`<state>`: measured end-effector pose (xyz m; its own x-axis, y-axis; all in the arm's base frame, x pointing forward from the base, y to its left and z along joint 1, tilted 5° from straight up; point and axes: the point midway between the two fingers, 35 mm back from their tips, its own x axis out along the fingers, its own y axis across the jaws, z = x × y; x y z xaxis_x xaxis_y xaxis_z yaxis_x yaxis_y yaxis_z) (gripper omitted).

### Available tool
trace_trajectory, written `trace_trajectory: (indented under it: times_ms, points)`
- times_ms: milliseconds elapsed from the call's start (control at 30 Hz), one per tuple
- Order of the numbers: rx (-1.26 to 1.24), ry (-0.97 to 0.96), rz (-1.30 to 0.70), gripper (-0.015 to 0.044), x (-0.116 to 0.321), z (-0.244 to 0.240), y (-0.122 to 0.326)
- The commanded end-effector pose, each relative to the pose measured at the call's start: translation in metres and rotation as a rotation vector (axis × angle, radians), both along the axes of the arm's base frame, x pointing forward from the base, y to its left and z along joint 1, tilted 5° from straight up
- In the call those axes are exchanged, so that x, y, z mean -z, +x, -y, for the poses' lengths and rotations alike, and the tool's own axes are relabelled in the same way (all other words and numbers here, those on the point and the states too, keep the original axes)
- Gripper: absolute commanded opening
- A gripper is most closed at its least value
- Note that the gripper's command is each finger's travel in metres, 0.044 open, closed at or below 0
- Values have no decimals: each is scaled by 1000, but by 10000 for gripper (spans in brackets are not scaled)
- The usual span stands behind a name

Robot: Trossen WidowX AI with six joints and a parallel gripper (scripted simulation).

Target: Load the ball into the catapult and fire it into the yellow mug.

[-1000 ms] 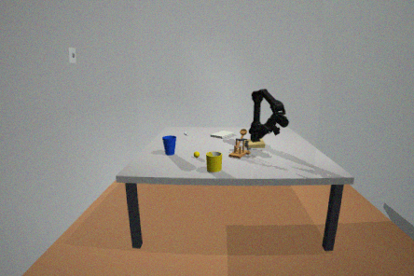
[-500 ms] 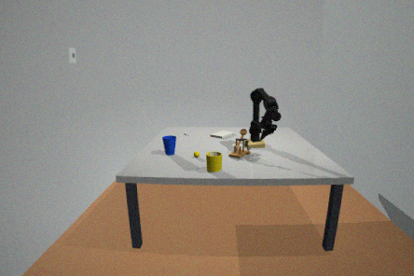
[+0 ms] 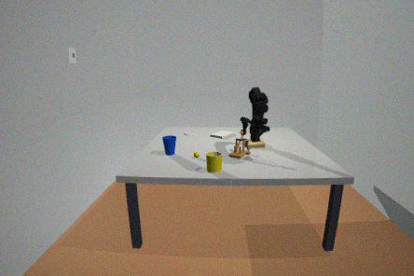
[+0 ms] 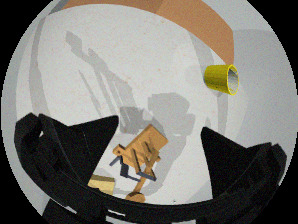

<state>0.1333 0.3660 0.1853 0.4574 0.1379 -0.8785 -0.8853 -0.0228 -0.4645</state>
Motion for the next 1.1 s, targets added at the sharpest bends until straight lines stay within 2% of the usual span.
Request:
trace_trajectory:
  times_ms: [0, 367, 900, 1067]
  points:
    - [84, 94, -21, 440, -11, -10, 18]
    - [321, 373, -66, 440, -52, -27, 77]
    - [602, 766, -101, 440, -120, -23, 166]
    - [623, 802, -105, 440, -127, -22, 174]
